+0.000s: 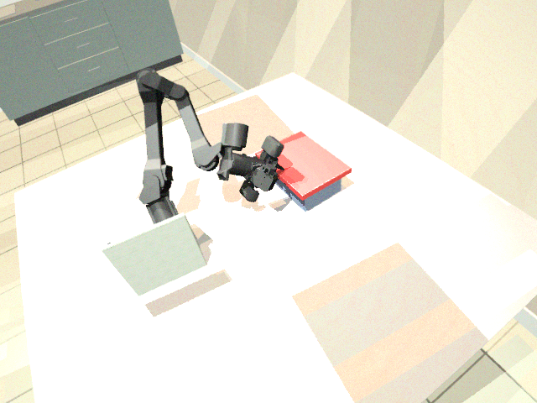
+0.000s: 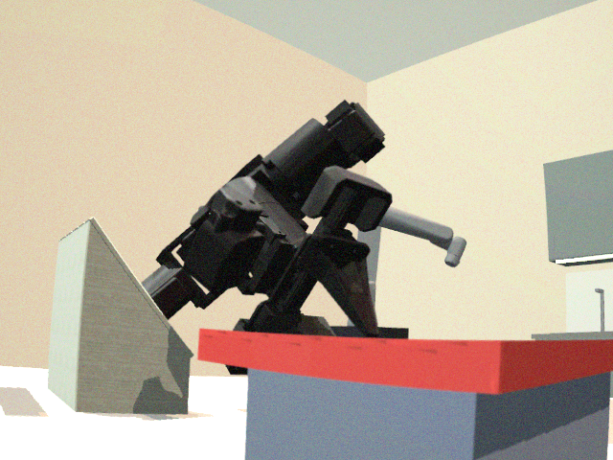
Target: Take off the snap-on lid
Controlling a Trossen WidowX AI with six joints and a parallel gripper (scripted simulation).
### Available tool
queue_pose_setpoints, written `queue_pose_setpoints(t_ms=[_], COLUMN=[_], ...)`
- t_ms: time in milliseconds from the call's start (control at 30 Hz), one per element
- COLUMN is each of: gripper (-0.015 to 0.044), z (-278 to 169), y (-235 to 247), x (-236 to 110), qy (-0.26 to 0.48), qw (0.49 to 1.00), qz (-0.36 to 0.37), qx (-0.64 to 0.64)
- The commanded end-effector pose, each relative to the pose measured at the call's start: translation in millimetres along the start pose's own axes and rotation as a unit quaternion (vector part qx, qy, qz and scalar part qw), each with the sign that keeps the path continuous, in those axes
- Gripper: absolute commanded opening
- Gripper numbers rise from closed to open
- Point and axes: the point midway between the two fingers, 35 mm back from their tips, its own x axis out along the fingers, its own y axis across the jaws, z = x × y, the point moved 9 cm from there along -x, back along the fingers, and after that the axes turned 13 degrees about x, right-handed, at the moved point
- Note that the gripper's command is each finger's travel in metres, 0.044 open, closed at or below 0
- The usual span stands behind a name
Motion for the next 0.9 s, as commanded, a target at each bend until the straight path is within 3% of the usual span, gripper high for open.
queue_pose_setpoints(t_ms=[0,867], gripper=[0.0000,0.0000], z=[-0.2,-1.1], y=[1.9,5.4], x=[-1.7,-5.6], qy=[0.001,0.001], qw=[1.000,1.000], qz=[0.002,0.002], qx=[-0.001,-0.001])
